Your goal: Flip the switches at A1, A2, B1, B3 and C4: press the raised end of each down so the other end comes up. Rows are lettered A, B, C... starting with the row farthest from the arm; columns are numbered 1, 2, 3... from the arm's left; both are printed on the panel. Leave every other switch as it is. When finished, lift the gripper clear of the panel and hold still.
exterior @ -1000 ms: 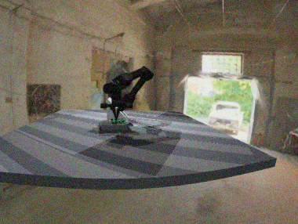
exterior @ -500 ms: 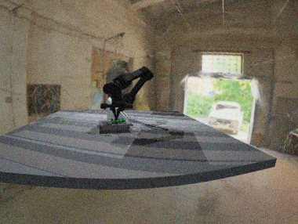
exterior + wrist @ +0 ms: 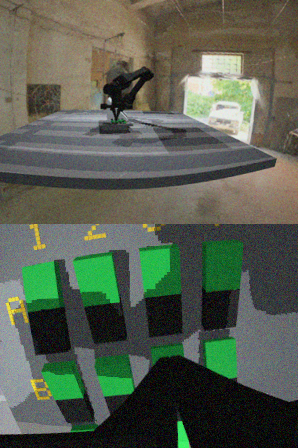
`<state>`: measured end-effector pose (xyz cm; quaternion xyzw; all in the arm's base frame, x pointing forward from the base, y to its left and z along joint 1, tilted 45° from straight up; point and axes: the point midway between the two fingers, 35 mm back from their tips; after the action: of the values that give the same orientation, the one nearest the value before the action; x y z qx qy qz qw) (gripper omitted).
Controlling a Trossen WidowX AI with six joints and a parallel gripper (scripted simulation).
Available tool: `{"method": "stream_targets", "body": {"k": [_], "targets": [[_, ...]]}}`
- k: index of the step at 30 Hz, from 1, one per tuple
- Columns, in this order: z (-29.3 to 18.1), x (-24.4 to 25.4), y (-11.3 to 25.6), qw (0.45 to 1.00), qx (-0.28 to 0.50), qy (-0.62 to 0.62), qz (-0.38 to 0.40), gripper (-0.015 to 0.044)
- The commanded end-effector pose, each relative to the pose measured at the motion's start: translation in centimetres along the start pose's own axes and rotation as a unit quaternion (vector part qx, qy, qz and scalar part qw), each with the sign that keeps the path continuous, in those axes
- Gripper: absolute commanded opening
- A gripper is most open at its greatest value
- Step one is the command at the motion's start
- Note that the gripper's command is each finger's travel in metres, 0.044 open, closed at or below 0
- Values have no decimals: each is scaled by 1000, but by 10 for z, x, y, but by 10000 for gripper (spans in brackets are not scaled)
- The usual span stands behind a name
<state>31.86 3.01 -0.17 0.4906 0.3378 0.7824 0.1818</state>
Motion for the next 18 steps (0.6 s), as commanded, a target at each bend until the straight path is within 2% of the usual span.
{"method": "stream_targets", "body": {"k": [1, 3, 5, 9, 14, 18], "targets": [[0, -1, 14, 1000, -3, -1, -1, 0], [-2, -1, 50, 1000, -9, -3, -2, 0], [-3, 0, 64, 1000, -12, -4, -2, 0], [-6, 0, 64, 1000, -12, -4, -3, 0], [-63, -10, 63, 1000, -11, -4, -3, 0], [-66, -10, 61, 1000, -12, -4, -3, 0]]}}
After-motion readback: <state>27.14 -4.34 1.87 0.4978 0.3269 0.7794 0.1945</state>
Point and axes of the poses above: the point midway between the two fingers, 35 mm back from their tips, its own y axis back along the fingers, its own x axis across the jaws, z = x × y, and after that the axes turned 12 degrees about y, right-handed
